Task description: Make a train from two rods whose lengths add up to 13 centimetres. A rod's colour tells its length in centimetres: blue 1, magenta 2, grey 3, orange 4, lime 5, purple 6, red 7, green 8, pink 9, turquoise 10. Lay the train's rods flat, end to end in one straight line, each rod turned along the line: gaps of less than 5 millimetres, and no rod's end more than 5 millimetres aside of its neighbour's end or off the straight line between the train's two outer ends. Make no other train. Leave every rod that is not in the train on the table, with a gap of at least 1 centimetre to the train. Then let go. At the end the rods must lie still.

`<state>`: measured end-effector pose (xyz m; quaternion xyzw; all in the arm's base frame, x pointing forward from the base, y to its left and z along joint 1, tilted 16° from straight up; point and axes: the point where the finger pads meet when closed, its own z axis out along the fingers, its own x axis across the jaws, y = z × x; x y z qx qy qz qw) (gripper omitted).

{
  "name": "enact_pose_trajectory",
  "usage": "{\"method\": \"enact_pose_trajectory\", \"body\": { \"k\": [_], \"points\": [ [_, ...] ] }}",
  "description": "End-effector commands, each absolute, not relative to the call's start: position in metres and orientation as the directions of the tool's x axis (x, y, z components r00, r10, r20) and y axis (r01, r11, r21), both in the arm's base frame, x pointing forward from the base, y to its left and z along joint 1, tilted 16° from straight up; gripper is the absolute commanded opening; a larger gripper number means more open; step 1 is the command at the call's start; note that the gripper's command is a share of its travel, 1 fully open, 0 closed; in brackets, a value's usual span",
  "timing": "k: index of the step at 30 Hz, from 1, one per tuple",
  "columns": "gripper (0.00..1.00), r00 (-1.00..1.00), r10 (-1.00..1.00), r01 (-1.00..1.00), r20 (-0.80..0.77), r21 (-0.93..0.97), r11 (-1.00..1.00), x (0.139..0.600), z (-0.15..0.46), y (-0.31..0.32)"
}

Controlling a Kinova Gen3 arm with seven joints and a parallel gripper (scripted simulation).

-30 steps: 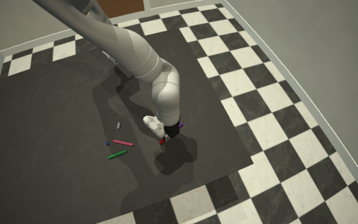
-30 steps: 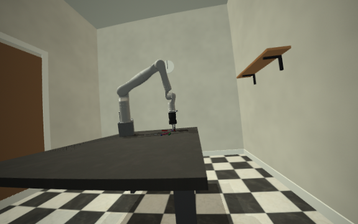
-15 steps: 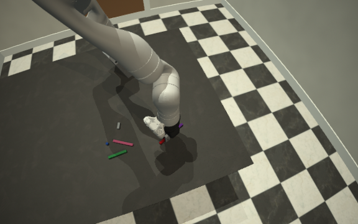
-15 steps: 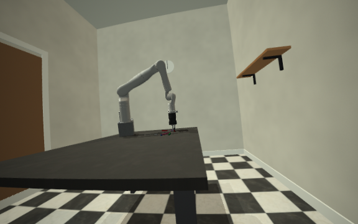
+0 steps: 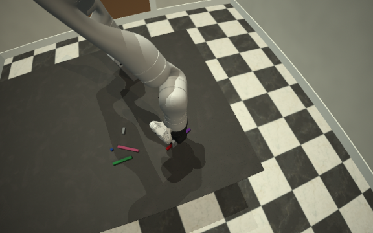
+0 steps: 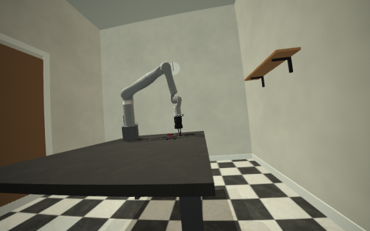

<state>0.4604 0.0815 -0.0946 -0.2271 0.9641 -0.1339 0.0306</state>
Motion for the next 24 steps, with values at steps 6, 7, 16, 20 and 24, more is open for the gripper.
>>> {"method": "enact_pose_trajectory", "body": {
  "k": [6, 7, 16, 20, 24],
  "points": [
    [0.24, -0.895, -0.447, -0.43, 0.0, -0.272, 0.861, 0.461, -0.0938, 0.0821],
    [0.24, -0.895, -0.447, -0.43, 0.0, -0.272, 0.861, 0.461, -0.0938, 0.0821],
    [0.3, -0.895, -0.447, -0.43, 0.0, -0.272, 0.861, 0.461, -0.0938, 0.0821],
    [0.36, -0.895, -0.447, -0.43, 0.0, -0.272, 0.861, 0.461, -0.0938, 0.0821],
    [0.42, -0.895, -0.447, -0.43, 0.0, -0.272, 0.861, 0.461, -0.0938, 0.0821]
  ]
}}
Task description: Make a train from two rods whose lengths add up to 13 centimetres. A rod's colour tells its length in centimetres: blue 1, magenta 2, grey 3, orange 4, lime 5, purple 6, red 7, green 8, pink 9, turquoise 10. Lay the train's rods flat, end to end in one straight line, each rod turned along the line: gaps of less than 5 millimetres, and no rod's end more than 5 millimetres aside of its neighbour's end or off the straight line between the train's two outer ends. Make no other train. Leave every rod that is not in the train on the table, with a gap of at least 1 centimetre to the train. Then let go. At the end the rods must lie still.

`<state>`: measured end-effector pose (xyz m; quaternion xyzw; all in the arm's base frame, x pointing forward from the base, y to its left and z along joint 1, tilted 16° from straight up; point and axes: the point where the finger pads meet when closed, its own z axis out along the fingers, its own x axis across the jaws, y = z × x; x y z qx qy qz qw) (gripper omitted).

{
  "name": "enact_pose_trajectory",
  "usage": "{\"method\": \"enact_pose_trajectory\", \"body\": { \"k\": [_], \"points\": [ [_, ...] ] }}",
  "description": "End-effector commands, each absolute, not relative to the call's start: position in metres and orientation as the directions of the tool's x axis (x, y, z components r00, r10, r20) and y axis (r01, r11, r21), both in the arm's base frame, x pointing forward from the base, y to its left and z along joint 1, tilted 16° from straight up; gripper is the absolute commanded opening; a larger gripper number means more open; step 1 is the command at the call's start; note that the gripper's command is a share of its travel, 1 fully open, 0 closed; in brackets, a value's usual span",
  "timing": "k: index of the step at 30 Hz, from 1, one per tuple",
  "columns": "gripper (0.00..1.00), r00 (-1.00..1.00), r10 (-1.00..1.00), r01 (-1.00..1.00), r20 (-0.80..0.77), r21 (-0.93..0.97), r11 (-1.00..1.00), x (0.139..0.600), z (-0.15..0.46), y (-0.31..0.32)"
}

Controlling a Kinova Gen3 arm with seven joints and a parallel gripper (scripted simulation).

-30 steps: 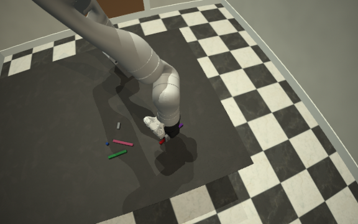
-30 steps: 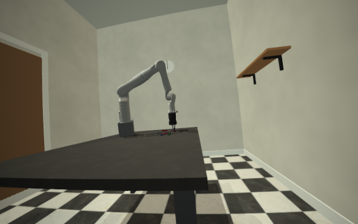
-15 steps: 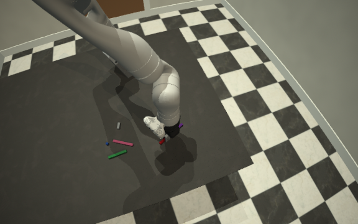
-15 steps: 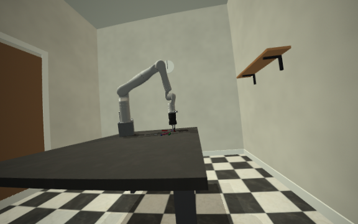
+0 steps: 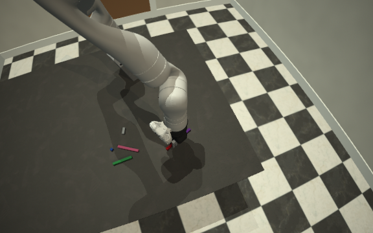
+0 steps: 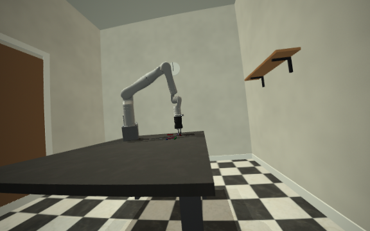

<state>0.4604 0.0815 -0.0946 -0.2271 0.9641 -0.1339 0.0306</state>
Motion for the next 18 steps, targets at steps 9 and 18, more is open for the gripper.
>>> {"method": "enact_pose_trajectory", "body": {
  "k": [9, 18],
  "points": [
    [0.54, -0.895, -0.447, -0.43, 0.0, -0.272, 0.861, 0.461, -0.0938, 0.0821],
    [0.54, -0.895, -0.447, -0.43, 0.0, -0.272, 0.861, 0.461, -0.0936, 0.0822]
  ]
}}
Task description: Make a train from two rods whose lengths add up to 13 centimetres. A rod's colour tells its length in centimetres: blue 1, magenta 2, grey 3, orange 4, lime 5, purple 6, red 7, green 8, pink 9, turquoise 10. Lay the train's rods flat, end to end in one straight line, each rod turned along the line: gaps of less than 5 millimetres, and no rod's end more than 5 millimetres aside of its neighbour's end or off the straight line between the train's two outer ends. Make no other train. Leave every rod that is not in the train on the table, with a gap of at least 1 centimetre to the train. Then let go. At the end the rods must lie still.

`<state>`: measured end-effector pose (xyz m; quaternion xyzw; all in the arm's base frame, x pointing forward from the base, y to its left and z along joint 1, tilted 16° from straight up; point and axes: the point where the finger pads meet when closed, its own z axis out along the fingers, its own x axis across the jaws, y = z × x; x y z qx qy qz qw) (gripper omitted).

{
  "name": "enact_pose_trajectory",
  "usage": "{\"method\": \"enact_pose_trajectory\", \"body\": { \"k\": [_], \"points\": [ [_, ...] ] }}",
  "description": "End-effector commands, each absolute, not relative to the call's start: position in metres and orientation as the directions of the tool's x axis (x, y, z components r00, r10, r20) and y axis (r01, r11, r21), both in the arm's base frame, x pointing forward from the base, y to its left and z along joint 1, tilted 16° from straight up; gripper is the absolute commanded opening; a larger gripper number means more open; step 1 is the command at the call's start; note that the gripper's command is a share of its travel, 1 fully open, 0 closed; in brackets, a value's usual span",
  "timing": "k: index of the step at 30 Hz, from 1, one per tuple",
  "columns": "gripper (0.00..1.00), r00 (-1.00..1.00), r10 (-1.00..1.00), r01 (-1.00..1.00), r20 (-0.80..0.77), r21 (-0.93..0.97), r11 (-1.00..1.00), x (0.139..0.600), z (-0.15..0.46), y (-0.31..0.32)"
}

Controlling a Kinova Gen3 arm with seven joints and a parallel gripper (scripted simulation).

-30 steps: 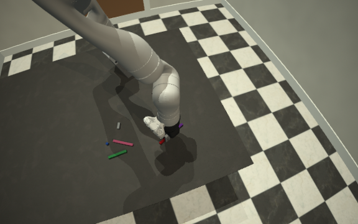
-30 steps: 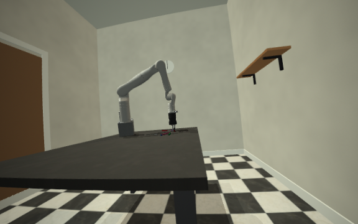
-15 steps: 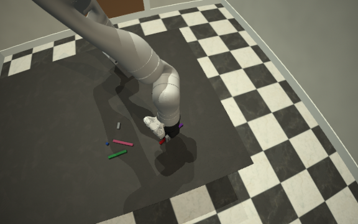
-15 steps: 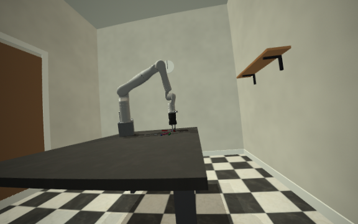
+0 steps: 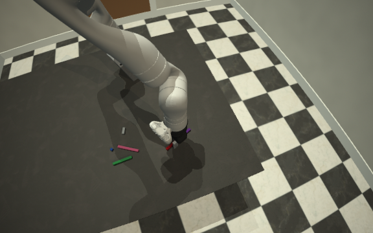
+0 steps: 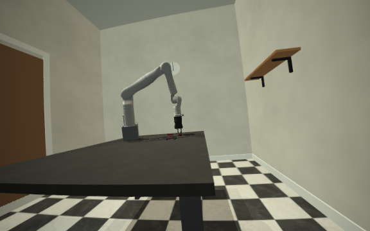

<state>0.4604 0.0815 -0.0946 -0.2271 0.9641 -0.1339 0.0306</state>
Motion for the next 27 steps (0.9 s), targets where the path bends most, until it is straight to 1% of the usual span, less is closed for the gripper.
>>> {"method": "enact_pose_trajectory", "body": {
  "k": [1, 6, 22, 27],
  "points": [
    [0.54, -0.895, -0.447, -0.43, 0.0, -0.272, 0.861, 0.461, -0.093, 0.082],
    [0.54, -0.895, -0.447, -0.43, 0.0, -0.272, 0.861, 0.46, -0.083, 0.085],
    [0.54, -0.895, -0.447, -0.43, 0.0, -0.272, 0.861, 0.451, -0.018, 0.101],
    [0.54, -0.895, -0.447, -0.43, 0.0, -0.272, 0.861, 0.45, -0.008, 0.104]
  ]
}}
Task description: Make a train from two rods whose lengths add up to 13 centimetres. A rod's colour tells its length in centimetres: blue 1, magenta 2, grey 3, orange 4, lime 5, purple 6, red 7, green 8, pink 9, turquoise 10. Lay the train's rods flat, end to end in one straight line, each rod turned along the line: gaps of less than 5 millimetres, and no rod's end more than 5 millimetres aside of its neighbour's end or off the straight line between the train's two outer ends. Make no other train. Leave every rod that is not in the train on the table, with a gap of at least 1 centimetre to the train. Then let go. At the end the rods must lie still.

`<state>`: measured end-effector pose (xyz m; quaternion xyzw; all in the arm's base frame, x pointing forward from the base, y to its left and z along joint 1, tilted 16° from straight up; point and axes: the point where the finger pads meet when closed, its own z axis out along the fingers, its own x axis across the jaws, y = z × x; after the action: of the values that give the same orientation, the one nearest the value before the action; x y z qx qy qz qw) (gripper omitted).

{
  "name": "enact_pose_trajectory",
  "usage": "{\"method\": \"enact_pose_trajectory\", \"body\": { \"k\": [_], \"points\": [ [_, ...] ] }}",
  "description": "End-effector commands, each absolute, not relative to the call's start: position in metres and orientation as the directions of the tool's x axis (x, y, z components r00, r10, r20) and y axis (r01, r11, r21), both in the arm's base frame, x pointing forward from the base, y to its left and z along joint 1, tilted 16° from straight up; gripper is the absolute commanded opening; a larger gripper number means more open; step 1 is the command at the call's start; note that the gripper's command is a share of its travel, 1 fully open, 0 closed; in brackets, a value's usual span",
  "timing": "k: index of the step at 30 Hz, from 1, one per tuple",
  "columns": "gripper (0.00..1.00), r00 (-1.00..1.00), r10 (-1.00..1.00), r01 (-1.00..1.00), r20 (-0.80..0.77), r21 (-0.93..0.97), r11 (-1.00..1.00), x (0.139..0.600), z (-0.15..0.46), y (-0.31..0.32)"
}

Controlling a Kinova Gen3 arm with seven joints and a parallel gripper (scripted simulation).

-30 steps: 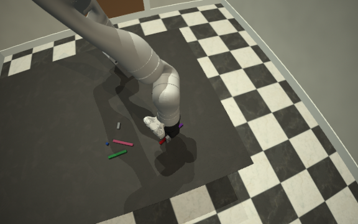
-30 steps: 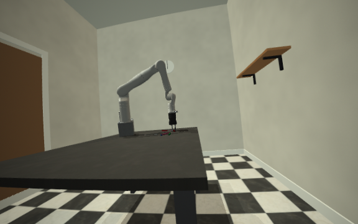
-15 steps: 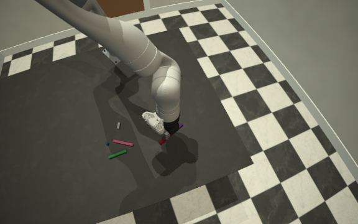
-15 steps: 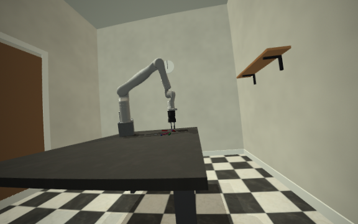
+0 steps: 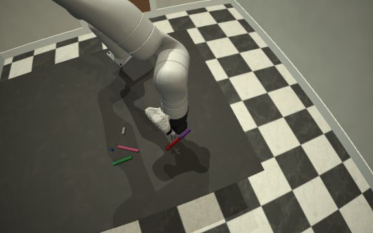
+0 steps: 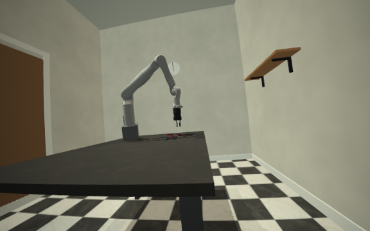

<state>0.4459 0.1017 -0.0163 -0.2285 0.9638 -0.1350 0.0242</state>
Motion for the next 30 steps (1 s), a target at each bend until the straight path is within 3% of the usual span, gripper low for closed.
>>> {"method": "enact_pose_trajectory", "body": {
  "k": [1, 5, 6, 30],
  "points": [
    [0.54, -0.895, -0.447, -0.43, 0.0, -0.272, 0.861, 0.4501, -0.0075, 0.1039],
    [0.54, -0.895, -0.447, -0.43, 0.0, -0.272, 0.861, 0.4501, -0.0072, 0.104],
    [1.0, -0.895, -0.447, -0.43, 0.0, -0.272, 0.861, 0.4501, -0.0072, 0.104],
    [1.0, -0.895, -0.447, -0.43, 0.0, -0.272, 0.861, 0.4497, -0.004, 0.1048]
  ]
}}
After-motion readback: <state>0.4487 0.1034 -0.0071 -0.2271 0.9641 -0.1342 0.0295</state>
